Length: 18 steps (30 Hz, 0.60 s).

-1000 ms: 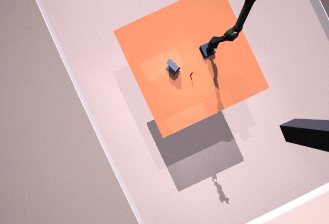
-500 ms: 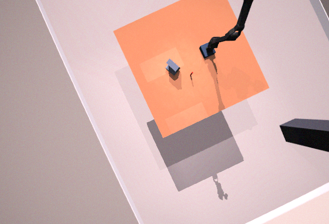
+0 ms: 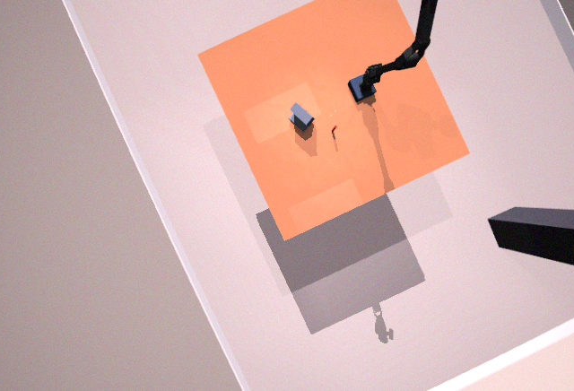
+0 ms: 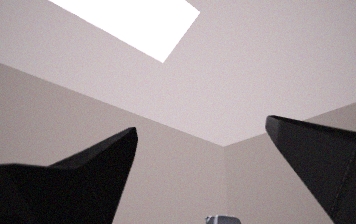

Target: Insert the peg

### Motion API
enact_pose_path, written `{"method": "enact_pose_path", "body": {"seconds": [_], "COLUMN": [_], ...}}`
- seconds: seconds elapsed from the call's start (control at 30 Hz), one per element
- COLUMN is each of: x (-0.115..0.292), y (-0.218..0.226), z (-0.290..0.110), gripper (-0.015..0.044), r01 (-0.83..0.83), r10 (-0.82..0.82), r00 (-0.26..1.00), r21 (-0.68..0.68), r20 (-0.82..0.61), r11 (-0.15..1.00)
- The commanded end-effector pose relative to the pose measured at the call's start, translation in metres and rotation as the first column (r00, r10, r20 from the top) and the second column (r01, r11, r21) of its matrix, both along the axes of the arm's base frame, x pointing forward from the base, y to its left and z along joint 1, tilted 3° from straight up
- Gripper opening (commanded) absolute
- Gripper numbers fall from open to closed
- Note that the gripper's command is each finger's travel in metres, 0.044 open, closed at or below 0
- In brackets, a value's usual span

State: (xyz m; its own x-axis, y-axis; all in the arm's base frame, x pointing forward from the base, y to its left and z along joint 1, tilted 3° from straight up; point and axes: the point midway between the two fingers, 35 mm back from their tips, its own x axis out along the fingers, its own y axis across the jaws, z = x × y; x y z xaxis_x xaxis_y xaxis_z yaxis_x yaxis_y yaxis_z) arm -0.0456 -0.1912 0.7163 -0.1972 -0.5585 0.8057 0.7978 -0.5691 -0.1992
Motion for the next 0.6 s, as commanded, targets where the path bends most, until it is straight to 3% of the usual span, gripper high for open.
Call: {"method": "enact_pose_path", "body": {"seconds": [0.0,0.57], "x": [0.01,0.065], "y": [-0.028,-0.091], "z": [-0.013,-0.058], "gripper": [0.044,0.044], "r01": [-0.079,-0.314], "r10": [0.078,0.305], "r00": [0.997,0.949], "r21": [0.069,0.264], "r20": [0.017,0.078], "r11": [0.994,0.912]}}
